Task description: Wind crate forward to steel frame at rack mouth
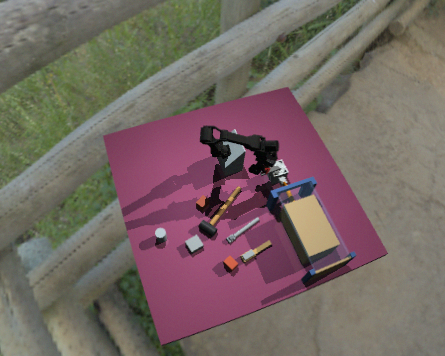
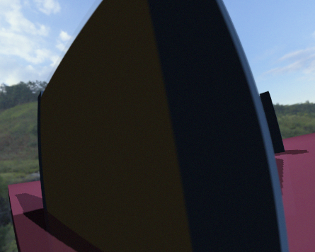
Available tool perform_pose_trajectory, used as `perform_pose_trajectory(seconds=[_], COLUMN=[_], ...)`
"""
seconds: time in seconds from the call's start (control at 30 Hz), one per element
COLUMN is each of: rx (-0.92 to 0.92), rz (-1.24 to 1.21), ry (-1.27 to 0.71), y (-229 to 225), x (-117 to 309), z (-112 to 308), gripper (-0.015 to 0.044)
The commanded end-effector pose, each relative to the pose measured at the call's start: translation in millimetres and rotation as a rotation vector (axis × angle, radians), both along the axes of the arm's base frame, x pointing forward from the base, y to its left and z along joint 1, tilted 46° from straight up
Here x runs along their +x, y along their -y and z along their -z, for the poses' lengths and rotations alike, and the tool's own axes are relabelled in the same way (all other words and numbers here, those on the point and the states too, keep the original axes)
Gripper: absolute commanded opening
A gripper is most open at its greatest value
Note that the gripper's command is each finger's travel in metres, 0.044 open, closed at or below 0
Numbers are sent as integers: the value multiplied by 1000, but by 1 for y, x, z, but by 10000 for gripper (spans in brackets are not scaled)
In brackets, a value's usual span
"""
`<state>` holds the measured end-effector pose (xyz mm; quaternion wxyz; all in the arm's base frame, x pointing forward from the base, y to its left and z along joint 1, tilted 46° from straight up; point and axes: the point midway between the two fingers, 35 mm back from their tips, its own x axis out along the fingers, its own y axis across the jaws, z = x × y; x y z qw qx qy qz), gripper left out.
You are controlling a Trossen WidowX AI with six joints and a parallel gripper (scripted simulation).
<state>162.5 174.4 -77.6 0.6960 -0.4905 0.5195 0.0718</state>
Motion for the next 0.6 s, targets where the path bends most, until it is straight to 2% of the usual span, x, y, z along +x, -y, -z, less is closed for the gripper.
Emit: perform_pose_trajectory(seconds=[0.0,0.57], rx=[0,1], rz=[11,11], ry=[20,21], y=[-1,-9], x=[12,30], z=[2,6], gripper=[0,0])
